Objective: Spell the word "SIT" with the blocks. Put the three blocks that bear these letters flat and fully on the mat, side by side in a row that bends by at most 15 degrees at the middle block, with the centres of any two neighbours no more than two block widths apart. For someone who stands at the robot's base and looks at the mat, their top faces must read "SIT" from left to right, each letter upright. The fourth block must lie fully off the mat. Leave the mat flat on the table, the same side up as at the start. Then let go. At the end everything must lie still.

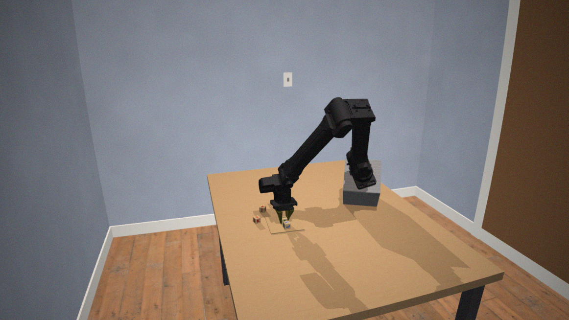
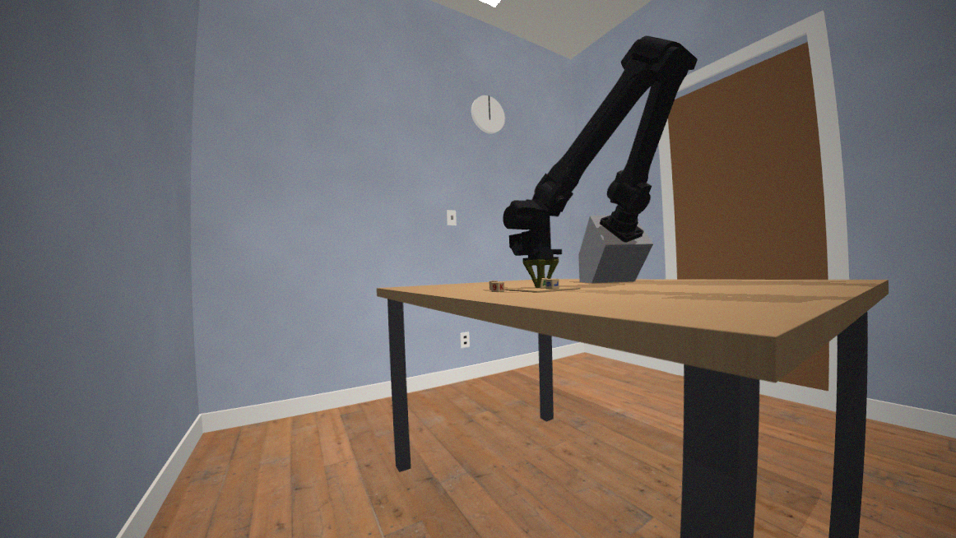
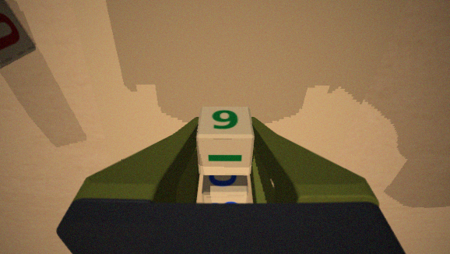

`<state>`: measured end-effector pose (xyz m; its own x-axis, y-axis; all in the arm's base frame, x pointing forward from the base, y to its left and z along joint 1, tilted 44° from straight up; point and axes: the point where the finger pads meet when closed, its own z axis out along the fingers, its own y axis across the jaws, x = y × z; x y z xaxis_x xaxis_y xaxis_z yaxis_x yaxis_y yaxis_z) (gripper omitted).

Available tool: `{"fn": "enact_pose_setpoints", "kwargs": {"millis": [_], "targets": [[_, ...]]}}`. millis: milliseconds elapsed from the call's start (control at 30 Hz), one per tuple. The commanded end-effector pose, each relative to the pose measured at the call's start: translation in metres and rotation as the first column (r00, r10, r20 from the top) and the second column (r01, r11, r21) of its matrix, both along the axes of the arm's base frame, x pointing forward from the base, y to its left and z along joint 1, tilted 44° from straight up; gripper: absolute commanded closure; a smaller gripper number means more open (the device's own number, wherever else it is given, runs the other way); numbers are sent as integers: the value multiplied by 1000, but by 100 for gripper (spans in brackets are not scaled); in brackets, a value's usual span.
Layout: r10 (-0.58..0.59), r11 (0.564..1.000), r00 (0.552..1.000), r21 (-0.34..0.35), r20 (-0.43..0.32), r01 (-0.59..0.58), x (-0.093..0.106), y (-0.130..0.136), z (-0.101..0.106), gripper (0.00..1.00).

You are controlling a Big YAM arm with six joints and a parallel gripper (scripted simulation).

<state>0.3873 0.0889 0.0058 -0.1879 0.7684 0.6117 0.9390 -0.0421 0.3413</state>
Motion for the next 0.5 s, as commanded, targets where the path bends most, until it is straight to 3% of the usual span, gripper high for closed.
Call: {"fn": "enact_pose_setpoints", "kwargs": {"millis": [0, 133, 367, 467], "targets": [[-6, 1000, 1000, -3, 8, 6, 5, 0, 2, 72], [-6, 1000, 1000, -3, 9, 6, 5, 0, 2, 72], [-6, 1000, 1000, -3, 9, 6, 5, 0, 2, 61], [-6, 1000, 1000, -3, 9, 6, 5, 0, 2, 61]]}}
